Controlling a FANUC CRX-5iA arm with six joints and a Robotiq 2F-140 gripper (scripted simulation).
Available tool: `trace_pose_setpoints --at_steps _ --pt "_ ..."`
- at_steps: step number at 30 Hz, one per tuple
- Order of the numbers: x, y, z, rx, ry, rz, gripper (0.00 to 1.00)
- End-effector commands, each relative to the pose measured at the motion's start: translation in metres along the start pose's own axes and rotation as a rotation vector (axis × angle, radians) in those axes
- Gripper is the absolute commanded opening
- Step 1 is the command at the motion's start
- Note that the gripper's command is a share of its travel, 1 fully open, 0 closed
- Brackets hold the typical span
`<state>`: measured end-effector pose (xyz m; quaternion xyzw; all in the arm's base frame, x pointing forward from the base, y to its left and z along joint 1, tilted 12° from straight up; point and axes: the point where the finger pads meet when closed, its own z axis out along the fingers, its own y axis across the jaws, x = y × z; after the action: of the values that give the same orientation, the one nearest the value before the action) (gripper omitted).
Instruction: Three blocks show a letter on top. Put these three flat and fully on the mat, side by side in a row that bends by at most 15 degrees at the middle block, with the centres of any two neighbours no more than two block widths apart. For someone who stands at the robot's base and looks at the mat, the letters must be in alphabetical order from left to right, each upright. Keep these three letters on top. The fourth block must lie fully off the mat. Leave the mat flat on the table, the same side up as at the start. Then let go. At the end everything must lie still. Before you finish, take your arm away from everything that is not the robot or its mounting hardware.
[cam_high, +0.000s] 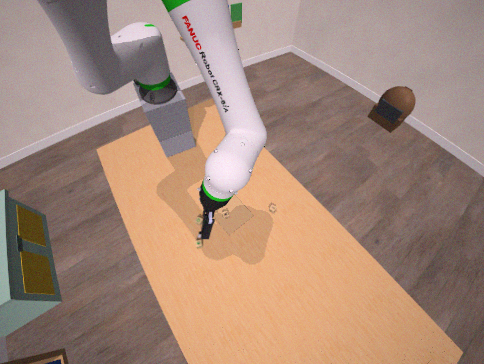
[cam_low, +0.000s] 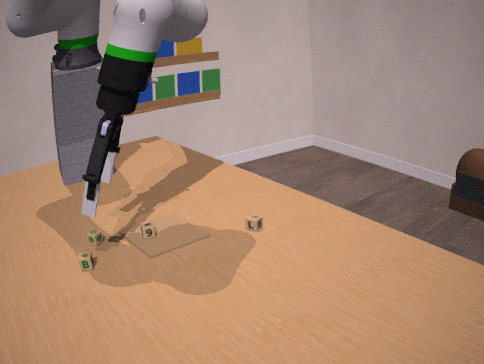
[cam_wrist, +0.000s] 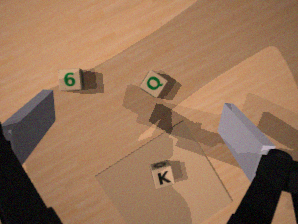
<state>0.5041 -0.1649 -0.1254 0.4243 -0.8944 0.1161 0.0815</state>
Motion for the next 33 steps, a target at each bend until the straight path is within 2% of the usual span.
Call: trace_pose_setpoints --at_steps 1,2,4,7,8,10,12,14,15,19,20,24,25,27,28,30,31,33 --pt "-0.004 -0.008 -0.023 -0.006 -0.006 -0.118 1.0" --pt "-0.004 -0.008 -0.023 -0.006 -0.006 -0.118 1.0" --pt "-0.008 -0.013 -0.041 -0.004 -0.01 -0.212 1.0" --pt "-0.01 -0.015 -0.051 -0.003 -0.013 -0.264 1.0" --pt "-0.012 -0.017 -0.062 -0.002 -0.016 -0.319 1.0" --pt "-0.012 -0.017 -0.062 -0.002 -0.016 -0.319 1.0" --pt "-0.016 -0.02 -0.083 -0.001 -0.024 -0.424 1.0" --pt "-0.016 -0.021 -0.085 -0.001 -0.025 -0.438 1.0" --pt "-0.018 -0.022 -0.098 0.0 -0.03 -0.502 1.0" --pt "-0.02 -0.023 -0.112 0.001 -0.036 -0.569 1.0" --pt "-0.022 -0.024 -0.125 0.001 -0.043 -0.637 1.0" --pt "-0.024 -0.024 -0.14 0.003 -0.051 -0.713 1.0" --pt "-0.026 -0.024 -0.153 0.004 -0.059 -0.777 1.0" --pt "-0.026 -0.024 -0.153 0.004 -0.059 -0.777 1.0" --pt "-0.028 -0.023 -0.169 0.006 -0.069 -0.857 1.0" --pt "-0.028 -0.023 -0.171 0.007 -0.071 -0.869 1.0" --pt "-0.029 -0.022 -0.184 0.009 -0.079 -0.932 1.0" --pt "-0.03 -0.021 -0.187 0.01 -0.082 -0.951 1.0"
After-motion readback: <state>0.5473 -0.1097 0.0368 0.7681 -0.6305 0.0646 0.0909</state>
